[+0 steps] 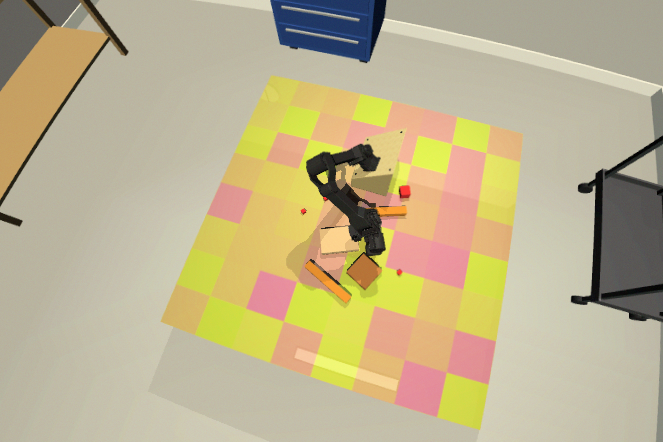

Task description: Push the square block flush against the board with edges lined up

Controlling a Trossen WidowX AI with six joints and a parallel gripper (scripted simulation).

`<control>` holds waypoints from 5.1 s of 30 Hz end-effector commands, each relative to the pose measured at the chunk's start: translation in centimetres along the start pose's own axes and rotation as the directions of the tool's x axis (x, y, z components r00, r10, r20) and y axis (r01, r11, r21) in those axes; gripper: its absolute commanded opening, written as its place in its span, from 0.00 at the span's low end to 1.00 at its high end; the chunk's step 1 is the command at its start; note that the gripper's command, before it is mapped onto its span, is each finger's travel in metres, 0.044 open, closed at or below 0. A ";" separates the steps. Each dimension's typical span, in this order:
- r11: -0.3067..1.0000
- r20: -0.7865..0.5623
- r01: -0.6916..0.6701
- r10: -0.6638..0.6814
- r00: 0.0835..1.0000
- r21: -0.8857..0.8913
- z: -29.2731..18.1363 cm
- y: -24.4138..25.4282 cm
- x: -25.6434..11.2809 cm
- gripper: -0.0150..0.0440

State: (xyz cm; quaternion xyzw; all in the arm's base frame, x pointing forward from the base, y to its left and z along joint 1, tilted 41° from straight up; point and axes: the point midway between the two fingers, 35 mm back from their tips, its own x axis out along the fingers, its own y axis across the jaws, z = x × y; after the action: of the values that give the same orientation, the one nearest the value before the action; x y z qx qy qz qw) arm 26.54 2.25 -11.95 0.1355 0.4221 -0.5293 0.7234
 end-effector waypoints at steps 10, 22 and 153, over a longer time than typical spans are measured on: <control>1.000 -0.005 -0.002 0.002 1.000 0.003 0.0 0.0 -5.6 0.25; 0.948 -0.022 -0.016 0.009 1.000 -0.319 4.0 -0.4 -5.8 0.25; 0.000 0.005 0.005 0.000 1.000 -1.000 18.6 -0.5 -0.1 0.25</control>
State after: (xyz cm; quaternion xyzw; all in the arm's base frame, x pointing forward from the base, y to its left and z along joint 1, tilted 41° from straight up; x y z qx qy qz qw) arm 34.31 -10.19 -0.21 -0.4192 0.6728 -0.0782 0.6046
